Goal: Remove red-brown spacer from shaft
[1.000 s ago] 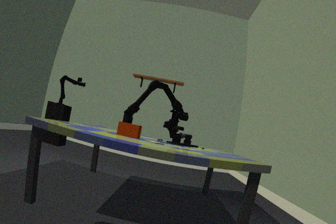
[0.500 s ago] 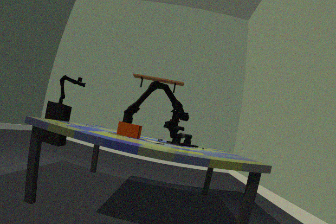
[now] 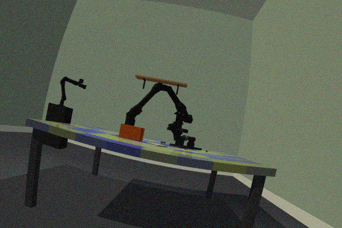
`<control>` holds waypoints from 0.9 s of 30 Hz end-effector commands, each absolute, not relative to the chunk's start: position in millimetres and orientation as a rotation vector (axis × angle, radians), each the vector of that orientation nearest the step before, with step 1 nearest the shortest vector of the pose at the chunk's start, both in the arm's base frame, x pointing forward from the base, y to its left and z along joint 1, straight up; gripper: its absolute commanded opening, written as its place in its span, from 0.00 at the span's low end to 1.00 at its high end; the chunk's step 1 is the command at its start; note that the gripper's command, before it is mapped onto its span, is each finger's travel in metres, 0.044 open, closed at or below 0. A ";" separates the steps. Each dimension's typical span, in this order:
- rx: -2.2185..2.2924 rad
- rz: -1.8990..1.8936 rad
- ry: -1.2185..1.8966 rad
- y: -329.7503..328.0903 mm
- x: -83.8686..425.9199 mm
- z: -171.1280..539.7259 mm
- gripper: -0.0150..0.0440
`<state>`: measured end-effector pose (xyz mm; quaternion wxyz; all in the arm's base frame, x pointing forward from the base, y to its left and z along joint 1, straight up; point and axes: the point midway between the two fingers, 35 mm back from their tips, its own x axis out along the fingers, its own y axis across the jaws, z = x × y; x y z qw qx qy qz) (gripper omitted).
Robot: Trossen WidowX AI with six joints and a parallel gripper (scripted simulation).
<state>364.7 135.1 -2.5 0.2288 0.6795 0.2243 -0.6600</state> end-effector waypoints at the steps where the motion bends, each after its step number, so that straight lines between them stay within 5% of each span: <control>1: 1.882 -1.810 0.622 138.0 367.9 -1.0 0.25; 27: 1.883 -1.810 0.622 141.4 372.2 -0.7 0.25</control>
